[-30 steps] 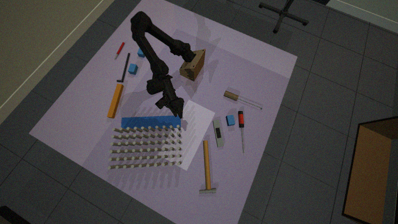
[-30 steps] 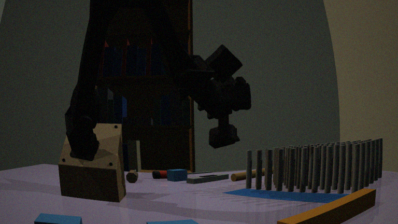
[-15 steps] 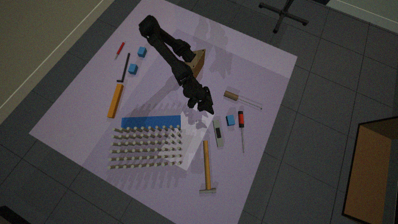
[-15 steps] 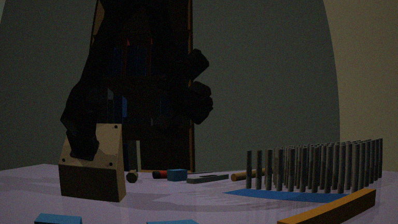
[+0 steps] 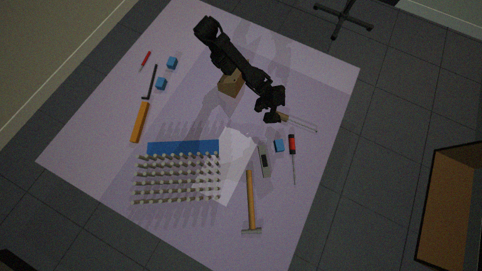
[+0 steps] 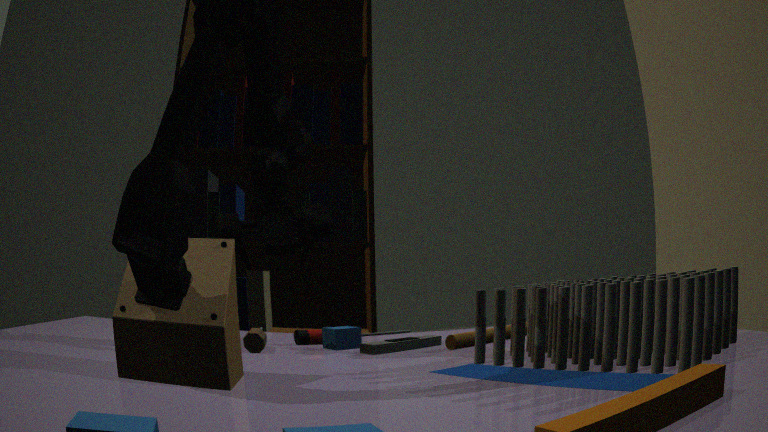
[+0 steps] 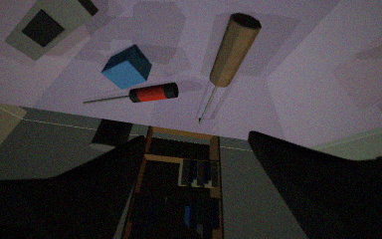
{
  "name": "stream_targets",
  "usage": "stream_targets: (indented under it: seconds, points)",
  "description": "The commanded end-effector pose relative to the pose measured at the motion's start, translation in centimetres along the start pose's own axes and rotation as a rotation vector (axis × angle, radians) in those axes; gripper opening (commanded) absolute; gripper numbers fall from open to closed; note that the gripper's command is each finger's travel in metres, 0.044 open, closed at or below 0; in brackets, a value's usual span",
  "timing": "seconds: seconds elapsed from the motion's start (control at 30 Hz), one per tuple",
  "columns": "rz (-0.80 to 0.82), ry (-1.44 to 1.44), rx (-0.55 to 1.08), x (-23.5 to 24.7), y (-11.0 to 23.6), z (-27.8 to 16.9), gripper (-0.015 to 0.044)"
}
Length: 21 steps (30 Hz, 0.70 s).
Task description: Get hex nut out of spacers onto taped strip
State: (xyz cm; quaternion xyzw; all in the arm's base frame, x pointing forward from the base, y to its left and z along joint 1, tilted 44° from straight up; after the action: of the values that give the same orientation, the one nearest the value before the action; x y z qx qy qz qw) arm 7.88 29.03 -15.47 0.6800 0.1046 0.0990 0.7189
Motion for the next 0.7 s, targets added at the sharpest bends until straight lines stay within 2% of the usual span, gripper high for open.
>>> stream_targets:
  seconds: [0.0,0.27,0.43,0.67]
  points:
    - [-0.025,-0.165,-0.086,-3.5,-1.5,-1.0,0.0440]
    - [-0.025,-0.165,-0.086,-3.6,-1.7,-0.8,0.0440]
    - [-0.025,-0.165,-0.087,-4.7,-5.9,2.7,0.0440]
    - [-0.025,-0.165,-0.087,-4.7,-6.0,2.9,0.0440]
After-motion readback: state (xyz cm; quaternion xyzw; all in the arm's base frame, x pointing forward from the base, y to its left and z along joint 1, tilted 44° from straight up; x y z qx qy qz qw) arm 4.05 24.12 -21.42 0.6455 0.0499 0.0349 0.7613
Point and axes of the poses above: the point midway between the two fingers, 35 mm back from their tips, its own y axis back along the fingers, its own x axis across the jaws, z = x × y, the point moved 1 cm from there along y, back along the fingers, and after that the axes turned 4 degrees about -y, right-handed, at the moved point
